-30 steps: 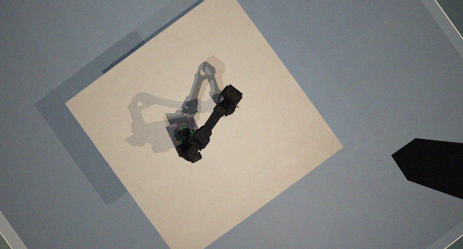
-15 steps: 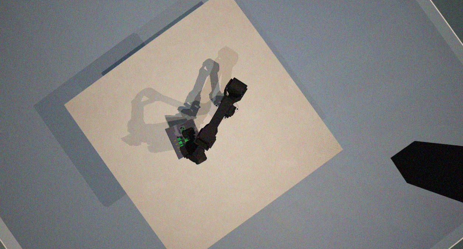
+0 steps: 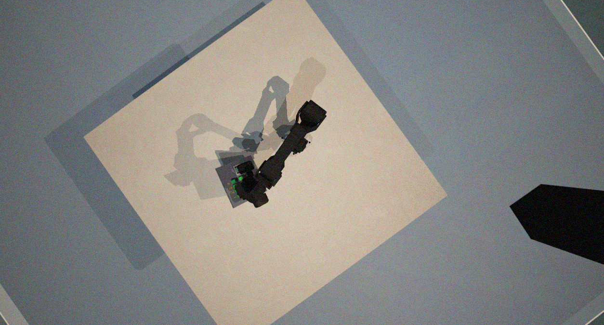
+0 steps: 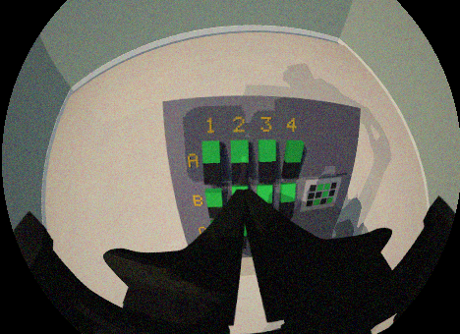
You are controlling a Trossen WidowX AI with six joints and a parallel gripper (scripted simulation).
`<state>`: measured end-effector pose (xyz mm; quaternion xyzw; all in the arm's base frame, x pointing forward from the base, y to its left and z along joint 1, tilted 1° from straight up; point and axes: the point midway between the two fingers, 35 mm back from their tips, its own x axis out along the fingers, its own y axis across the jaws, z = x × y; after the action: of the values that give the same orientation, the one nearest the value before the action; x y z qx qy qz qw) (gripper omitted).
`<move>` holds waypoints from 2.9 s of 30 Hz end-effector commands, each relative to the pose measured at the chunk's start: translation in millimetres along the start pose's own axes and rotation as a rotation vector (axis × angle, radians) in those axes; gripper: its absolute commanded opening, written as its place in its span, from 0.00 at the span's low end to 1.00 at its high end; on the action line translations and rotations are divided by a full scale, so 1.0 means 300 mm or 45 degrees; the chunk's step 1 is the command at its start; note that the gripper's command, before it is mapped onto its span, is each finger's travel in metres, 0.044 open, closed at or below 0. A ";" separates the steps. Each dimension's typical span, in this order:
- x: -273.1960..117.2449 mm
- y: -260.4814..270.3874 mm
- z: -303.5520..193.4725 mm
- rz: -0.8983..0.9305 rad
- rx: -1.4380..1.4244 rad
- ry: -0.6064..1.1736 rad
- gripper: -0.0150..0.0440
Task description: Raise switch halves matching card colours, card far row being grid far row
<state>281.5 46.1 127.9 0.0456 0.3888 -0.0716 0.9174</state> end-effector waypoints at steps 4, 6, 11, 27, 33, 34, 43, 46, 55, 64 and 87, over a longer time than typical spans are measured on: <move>0.039 -0.002 -0.010 0.002 -0.008 0.001 0.25; 0.059 -0.002 -0.011 0.001 -0.008 0.000 0.25; 0.066 -0.002 -0.011 0.001 -0.008 0.000 0.25; 0.108 -0.002 -0.011 0.001 -0.008 -0.001 0.25; 0.108 -0.002 -0.011 0.001 -0.008 -0.001 0.25; 0.108 -0.002 -0.011 0.001 -0.008 -0.001 0.25; 0.108 -0.002 -0.011 0.001 -0.008 -0.001 0.25; 0.110 -0.002 -0.011 0.001 -0.008 -0.001 0.25; 0.114 -0.002 -0.011 0.001 -0.008 -0.001 0.25; 0.118 -0.002 -0.011 0.001 -0.008 -0.001 0.25; 0.128 -0.002 -0.012 0.001 -0.008 -0.001 0.25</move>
<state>304.8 42.0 98.8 0.0442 0.3877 -0.0720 0.9179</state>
